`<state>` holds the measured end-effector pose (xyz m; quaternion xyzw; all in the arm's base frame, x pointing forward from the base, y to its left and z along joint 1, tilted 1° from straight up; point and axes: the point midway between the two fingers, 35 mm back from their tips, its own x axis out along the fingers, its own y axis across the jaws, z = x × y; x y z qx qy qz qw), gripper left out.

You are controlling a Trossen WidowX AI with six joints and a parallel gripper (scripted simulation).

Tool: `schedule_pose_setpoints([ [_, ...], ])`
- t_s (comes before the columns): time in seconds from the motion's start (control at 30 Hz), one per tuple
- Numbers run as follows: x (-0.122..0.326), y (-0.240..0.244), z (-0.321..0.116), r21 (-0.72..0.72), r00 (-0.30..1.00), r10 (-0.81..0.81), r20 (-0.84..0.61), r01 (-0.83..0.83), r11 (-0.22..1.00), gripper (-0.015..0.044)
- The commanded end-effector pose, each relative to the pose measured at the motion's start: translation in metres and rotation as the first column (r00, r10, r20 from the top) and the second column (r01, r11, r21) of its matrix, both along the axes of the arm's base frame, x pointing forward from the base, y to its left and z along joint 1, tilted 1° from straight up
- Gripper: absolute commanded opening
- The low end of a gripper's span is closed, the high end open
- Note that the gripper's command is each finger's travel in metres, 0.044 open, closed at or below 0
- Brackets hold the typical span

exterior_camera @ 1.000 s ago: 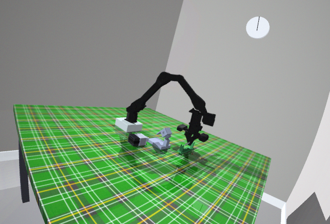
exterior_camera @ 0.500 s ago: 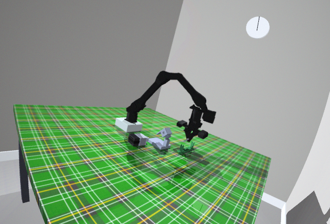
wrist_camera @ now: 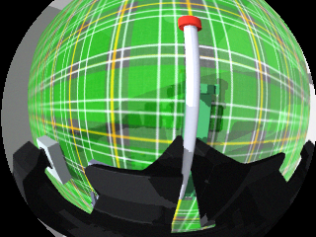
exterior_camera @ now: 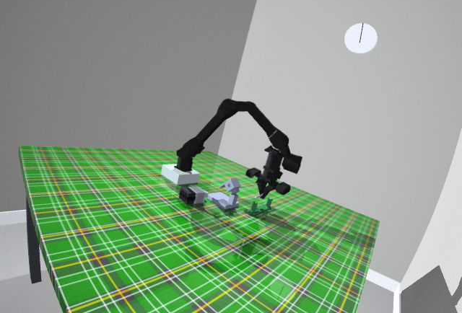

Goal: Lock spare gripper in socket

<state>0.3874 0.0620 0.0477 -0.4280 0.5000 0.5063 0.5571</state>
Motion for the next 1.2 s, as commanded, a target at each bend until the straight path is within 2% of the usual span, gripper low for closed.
schedule_pose_setpoints([
  [0.0,0.005,-0.011,0.007,0.001,1.0,-0.005,0.012,0.005,1.0,0.0],
  [0.33,0.007,-0.04,0.017,-0.001,1.0,-0.019,0.01,0.019,1.0,0.0],
  [1.17,0.009,-0.041,-0.019,0.001,1.0,-0.018,0.005,0.018,1.0,0.0],
])
